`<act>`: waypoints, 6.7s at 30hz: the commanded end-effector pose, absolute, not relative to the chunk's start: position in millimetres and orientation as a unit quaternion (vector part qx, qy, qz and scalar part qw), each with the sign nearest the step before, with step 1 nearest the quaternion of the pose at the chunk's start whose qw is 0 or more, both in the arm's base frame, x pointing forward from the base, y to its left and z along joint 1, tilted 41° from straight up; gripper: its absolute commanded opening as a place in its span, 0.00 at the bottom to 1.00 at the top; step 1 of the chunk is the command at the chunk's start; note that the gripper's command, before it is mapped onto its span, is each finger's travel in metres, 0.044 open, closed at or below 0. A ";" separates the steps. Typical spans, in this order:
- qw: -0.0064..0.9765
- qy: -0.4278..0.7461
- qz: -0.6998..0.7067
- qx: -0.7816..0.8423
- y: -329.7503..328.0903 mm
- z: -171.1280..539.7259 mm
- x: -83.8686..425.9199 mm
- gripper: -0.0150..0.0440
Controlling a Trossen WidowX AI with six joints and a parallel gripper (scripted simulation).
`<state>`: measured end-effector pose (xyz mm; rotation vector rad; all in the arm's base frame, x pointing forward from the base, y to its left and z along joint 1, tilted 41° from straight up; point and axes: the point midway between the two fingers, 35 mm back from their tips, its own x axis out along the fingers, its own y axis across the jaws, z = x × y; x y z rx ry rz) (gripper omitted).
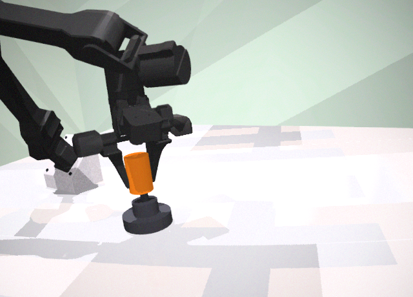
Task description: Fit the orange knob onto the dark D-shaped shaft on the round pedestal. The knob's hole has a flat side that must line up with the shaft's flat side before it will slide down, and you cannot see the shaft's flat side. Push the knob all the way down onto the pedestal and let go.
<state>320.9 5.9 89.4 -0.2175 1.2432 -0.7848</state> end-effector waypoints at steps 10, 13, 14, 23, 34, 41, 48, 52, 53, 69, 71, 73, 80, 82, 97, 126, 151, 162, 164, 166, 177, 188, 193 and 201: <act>0.744 0.524 -0.414 -0.022 10.6 92.5 324.0 0.25; 0.744 0.524 -0.414 -0.022 11.0 91.9 324.5 0.25; 0.744 0.524 -0.414 -0.022 10.8 91.8 324.4 0.25; 0.744 0.524 -0.414 -0.022 7.7 88.1 324.6 0.25; 0.744 0.524 -0.414 -0.022 8.8 91.2 321.7 0.25; 0.744 0.497 -0.446 0.024 8.2 93.4 319.2 0.25; 0.742 0.478 -0.466 0.056 7.9 92.4 319.8 0.25; 0.742 0.478 -0.466 0.056 7.8 90.8 320.7 0.25; 0.742 0.478 -0.466 0.056 7.9 90.3 321.1 0.25; 0.742 0.478 -0.466 0.056 6.1 88.8 321.6 0.25; 0.742 0.478 -0.466 0.056 7.3 91.0 320.9 0.25; 0.742 0.478 -0.466 0.056 7.2 92.3 320.2 0.25; 0.737 0.448 -0.495 0.102 7.9 93.6 321.0 0.25; 0.733 0.429 -0.511 0.129 8.3 93.5 321.7 0.25; 0.732 0.427 -0.514 0.133 7.1 87.7 322.9 0.25; 0.714 0.371 -0.555 0.209 7.5 90.8 322.6 0.25; 0.714 0.371 -0.555 0.209 6.8 90.5 321.2 0.25; 0.690 0.314 -0.590 0.279 11.8 91.9 323.3 0.25; 0.689 0.311 -0.591 0.282 12.2 91.5 324.6 0.25; 0.689 0.311 -0.591 0.282 11.8 91.6 324.7 0.25; 0.689 0.311 -0.591 0.282 8.8 89.7 324.3 0.25; 0.689 0.311 -0.591 0.282 8.1 92.3 321.0 0.25; 0.689 0.311 -0.591 0.282 5.9 88.6 322.1 0.25; 0.689 0.311 -0.591 0.282 7.0 88.3 322.7 0.25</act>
